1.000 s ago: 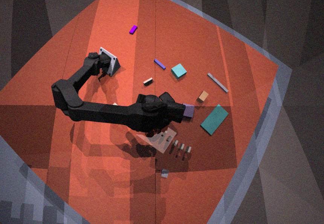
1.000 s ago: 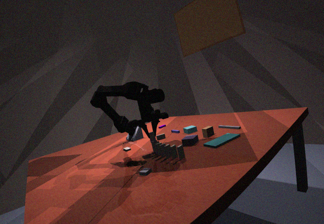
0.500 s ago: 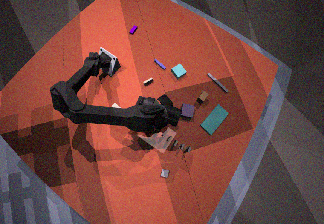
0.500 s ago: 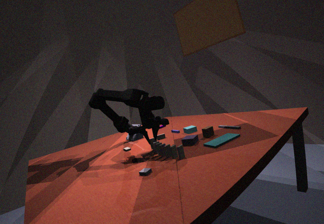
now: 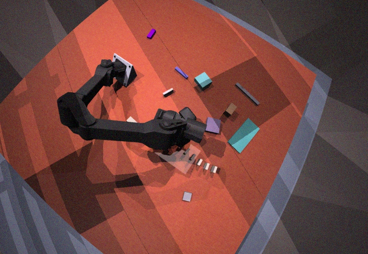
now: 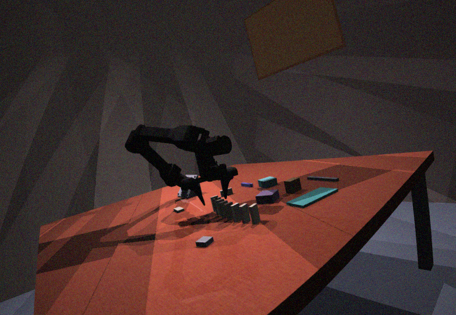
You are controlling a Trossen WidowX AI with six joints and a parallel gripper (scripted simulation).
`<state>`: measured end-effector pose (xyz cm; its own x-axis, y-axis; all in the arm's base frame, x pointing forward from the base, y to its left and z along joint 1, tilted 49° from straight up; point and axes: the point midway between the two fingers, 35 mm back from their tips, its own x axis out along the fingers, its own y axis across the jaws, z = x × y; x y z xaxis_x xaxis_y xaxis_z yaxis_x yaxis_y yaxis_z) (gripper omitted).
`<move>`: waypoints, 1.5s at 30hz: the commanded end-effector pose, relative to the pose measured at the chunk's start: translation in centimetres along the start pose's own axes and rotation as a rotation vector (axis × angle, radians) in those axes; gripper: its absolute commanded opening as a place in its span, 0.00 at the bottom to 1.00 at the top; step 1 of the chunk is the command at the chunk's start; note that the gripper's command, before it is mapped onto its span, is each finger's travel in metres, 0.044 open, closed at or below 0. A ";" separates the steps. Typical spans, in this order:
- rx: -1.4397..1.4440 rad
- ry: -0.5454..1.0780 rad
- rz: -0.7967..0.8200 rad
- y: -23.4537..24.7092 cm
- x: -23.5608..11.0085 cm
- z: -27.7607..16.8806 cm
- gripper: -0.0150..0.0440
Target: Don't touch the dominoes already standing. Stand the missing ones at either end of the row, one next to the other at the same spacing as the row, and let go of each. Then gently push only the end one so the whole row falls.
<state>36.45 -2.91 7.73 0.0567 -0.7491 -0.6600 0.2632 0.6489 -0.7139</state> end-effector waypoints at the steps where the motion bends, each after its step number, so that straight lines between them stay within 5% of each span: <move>1: -0.003 -0.004 -0.004 -0.1 0.0 0.1 1.00; 4: -0.006 -0.014 0.003 0.0 -1.1 0.2 1.00; 10: -0.032 -0.087 0.060 0.2 -11.0 0.0 1.00; 13: -0.038 -0.097 0.066 -0.1 -13.1 -0.4 1.00; 19: -0.054 -0.088 0.058 -1.4 -12.4 -1.2 1.00; 33: -0.209 0.001 -0.006 -10.6 -5.2 -11.8 1.00; 39: -0.210 0.002 -0.006 -10.6 -5.0 -12.0 1.00; 45: -0.210 0.001 -0.001 -10.5 -1.1 -11.8 1.00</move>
<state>22.38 -5.69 14.45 0.0606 -0.7446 -0.6648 0.0599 0.6675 -0.7422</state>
